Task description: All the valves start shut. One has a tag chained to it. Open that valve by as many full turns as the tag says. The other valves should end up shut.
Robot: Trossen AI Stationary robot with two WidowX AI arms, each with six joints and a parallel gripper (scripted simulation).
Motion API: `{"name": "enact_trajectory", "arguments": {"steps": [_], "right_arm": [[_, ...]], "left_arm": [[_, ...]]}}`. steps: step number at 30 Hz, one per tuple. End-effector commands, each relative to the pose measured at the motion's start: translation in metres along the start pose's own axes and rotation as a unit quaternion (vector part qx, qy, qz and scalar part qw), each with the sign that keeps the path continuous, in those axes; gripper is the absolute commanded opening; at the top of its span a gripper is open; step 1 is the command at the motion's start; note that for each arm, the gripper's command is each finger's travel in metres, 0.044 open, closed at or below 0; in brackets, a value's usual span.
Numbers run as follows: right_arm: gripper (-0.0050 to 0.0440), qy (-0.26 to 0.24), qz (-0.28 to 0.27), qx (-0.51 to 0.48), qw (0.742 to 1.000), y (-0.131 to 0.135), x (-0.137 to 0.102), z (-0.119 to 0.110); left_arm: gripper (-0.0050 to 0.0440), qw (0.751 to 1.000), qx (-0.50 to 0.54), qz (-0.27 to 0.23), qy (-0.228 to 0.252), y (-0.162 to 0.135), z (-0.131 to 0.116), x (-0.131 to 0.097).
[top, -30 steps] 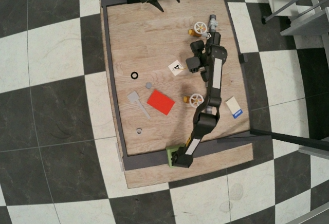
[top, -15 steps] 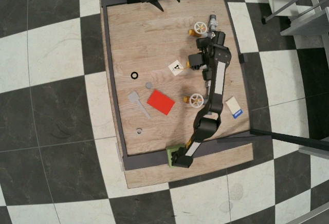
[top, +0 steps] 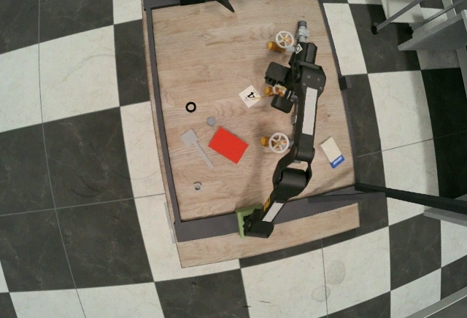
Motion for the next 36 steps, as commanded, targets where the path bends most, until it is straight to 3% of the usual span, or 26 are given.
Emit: {"name": "enact_trajectory", "arguments": {"steps": [1,6,11,13,16,22,28,30,36], "right_arm": [[0.04,-0.019,0.005,0.001,1.0,0.004,-0.0081,0.0128],[0.04,-0.02,0.005,0.001,1.0,0.0042,-0.0086,0.0134],[0.04,-0.02,0.005,0.001,1.0,0.0042,-0.0086,0.0134],[0.04,-0.02,0.005,0.001,1.0,0.0042,-0.0086,0.0134],[0.04,-0.02,0.005,0.001,1.0,0.0042,-0.0086,0.0134],[0.04,-0.015,0.004,0.0,1.0,0.0031,-0.0066,0.0094],[0.04,-0.015,0.004,0.0,1.0,0.0031,-0.0066,0.0094],[0.04,-0.015,0.004,0.0,1.0,0.0031,-0.0066,0.0094],[0.04,-0.015,0.004,0.0,1.0,0.0031,-0.0066,0.0094]], "left_arm": [[0.044,0.995,0.096,-0.012,-0.006,-0.0057,-0.0002,-0.0114],[0.044,0.976,0.219,-0.007,-0.005,-0.0056,-0.0006,-0.0105],[0.044,0.941,0.338,-0.002,-0.003,-0.0055,-0.0008,-0.0098],[0.044,0.941,0.338,-0.002,-0.003,-0.0055,-0.0008,-0.0098],[0.044,0.913,0.408,0.001,-0.002,-0.0054,-0.0009,-0.0093],[0.044,0.842,0.539,0.004,0.003,-0.0052,-0.0014,-0.0082],[0.044,0.752,0.659,0.007,0.009,-0.005,-0.0018,-0.0071],[0.044,0.752,0.659,0.007,0.009,-0.005,-0.0018,-0.0071],[0.044,0.646,0.763,0.008,0.015,-0.0048,-0.0023,-0.006]]}}
Point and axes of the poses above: on each arm, the point midway between the two fingers, 35 mm back from their tips, its own x axis out along the fingers, its own y axis across the jaws, z = x × y, the point moved 5 cm from there along -x, back along the fingers, and after that the axes turned 14 degrees about x, right-handed, at the moved point
